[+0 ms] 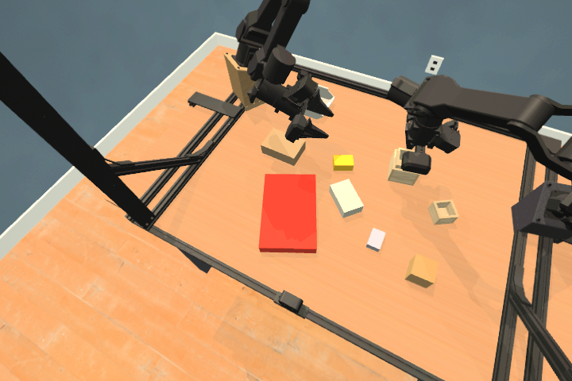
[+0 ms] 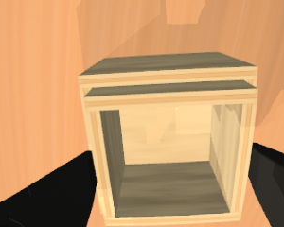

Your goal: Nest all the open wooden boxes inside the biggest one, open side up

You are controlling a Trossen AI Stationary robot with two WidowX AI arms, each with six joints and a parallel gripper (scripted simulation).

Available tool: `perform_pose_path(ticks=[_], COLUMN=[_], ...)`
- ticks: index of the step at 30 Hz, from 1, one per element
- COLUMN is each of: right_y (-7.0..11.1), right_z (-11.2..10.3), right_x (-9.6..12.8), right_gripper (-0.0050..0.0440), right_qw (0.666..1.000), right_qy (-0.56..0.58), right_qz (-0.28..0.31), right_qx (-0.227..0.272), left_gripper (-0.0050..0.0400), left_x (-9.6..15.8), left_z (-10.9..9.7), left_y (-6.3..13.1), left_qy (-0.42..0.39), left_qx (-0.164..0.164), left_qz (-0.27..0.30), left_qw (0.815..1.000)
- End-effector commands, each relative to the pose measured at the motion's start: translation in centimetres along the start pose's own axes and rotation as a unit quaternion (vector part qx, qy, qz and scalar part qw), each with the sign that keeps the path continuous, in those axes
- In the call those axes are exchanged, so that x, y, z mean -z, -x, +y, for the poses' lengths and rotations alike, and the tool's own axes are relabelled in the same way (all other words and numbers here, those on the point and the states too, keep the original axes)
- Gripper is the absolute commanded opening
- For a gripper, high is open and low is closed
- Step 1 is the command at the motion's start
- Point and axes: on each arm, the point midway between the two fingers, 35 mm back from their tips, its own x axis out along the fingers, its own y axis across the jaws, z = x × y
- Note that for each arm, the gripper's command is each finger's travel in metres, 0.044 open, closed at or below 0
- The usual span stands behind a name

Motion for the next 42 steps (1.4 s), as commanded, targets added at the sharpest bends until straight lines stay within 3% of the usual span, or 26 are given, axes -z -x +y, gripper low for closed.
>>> perform_pose_path(ticks=[1,17,22,24,32,39,41,42], right_y=[0.0,0.0,0.6,0.6,1.4,2.0,2.0,2.1], right_z=[0.0,0.0,0.0,0.0,0.1,0.1,0.1,0.1], right_x=[0.0,0.0,0.0,0.0,0.1,0.1,0.1,0.1], right_gripper=[0.0400,0.0400,0.0400,0.0400,0.0400,0.0400,0.0400,0.0400], right_qw=[1.000,1.000,0.989,0.989,0.932,0.855,0.855,0.829], right_qy=[0.000,0.000,0.146,0.146,0.363,0.519,0.519,0.559], right_qz=[0.000,0.000,0.000,0.000,0.000,0.000,0.000,0.000], right_qx=[0.000,0.000,0.000,0.000,0.000,0.000,0.000,0.000], left_gripper=[0.0400,0.0400,0.0400,0.0400,0.0400,0.0400,0.0400,0.0400], left_x=[0.0,0.0,0.0,0.0,0.0,0.0,0.0,0.0], left_z=[0.0,0.0,0.0,0.0,0.0,0.0,0.0,0.0], left_y=[0.0,0.0,0.0,0.0,0.0,0.0,0.0,0.0], left_qy=[0.003,0.003,0.003,0.003,0.003,0.003,0.003,0.003], left_qx=[-0.002,-0.002,-0.002,-0.002,-0.002,-0.002,-0.002,-0.002], left_qz=[0.000,0.000,0.000,0.000,0.000,0.000,0.000,0.000], left_qw=[1.000,1.000,1.000,1.000,1.000,1.000,1.000,1.000])
